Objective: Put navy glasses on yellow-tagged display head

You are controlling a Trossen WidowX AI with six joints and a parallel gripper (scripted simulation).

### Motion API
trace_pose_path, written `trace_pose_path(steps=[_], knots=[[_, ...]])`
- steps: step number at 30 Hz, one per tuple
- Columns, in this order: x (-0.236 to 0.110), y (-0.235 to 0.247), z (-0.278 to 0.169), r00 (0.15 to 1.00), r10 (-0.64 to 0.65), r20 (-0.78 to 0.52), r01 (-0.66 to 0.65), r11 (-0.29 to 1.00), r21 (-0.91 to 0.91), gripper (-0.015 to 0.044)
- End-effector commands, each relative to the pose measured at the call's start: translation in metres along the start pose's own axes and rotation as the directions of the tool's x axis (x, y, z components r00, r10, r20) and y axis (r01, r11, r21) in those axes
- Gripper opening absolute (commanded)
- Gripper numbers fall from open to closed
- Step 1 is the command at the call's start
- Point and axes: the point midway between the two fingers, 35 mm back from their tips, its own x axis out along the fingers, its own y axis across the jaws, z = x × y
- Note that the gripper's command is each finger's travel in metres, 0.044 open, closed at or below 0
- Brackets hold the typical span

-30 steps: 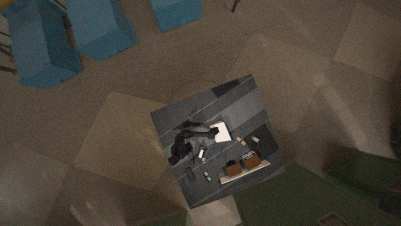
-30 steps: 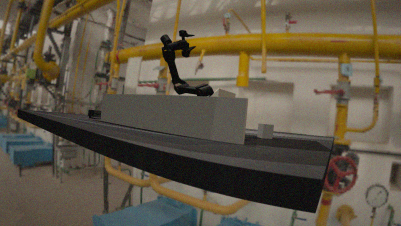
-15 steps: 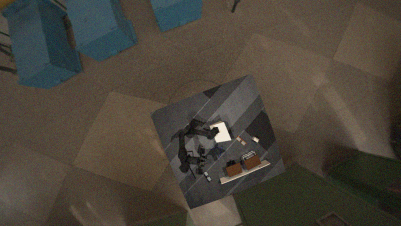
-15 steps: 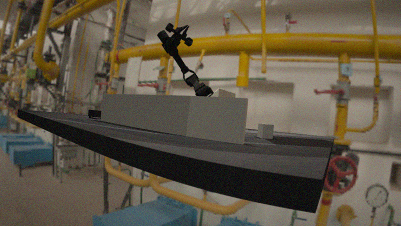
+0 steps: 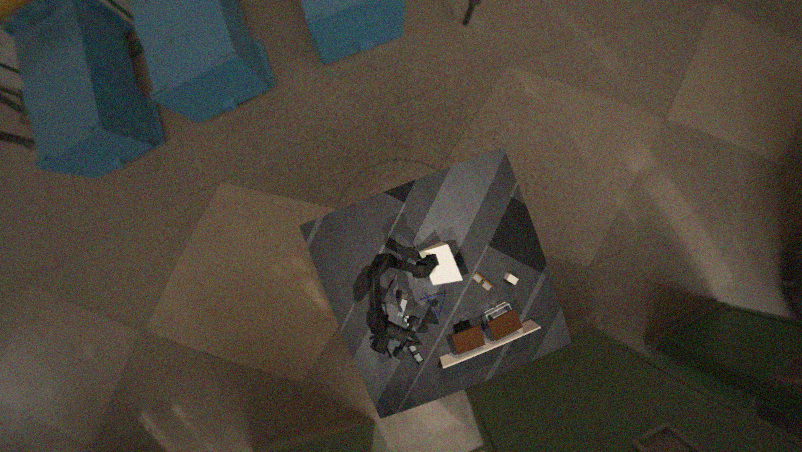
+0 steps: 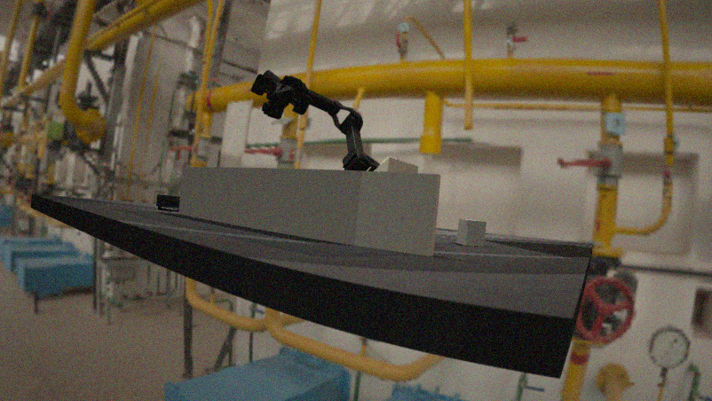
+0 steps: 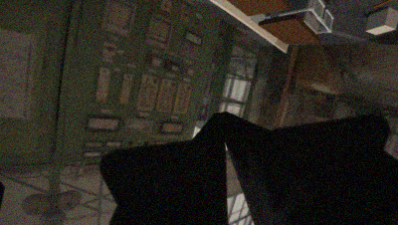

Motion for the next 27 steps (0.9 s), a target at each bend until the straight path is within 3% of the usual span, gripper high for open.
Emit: trace_pose_path(steps=[1,5,10,15,17,27], knots=[[0.005,-0.001,0.062,0.966,-0.004,0.257,0.005,1.0,-0.004,0.0],[-0.005,-0.011,0.128,0.856,-0.046,0.514,0.049,0.999,0.008,0.0],[-0.036,-0.035,0.201,0.631,-0.152,0.761,0.147,0.986,0.075,0.0],[-0.084,-0.071,0.257,0.343,-0.299,0.891,0.262,0.941,0.215,0.0],[-0.097,-0.081,0.267,0.264,-0.34,0.903,0.289,0.921,0.262,0.0],[-0.098,-0.084,0.272,0.254,-0.345,0.904,0.292,0.918,0.268,0.0]])
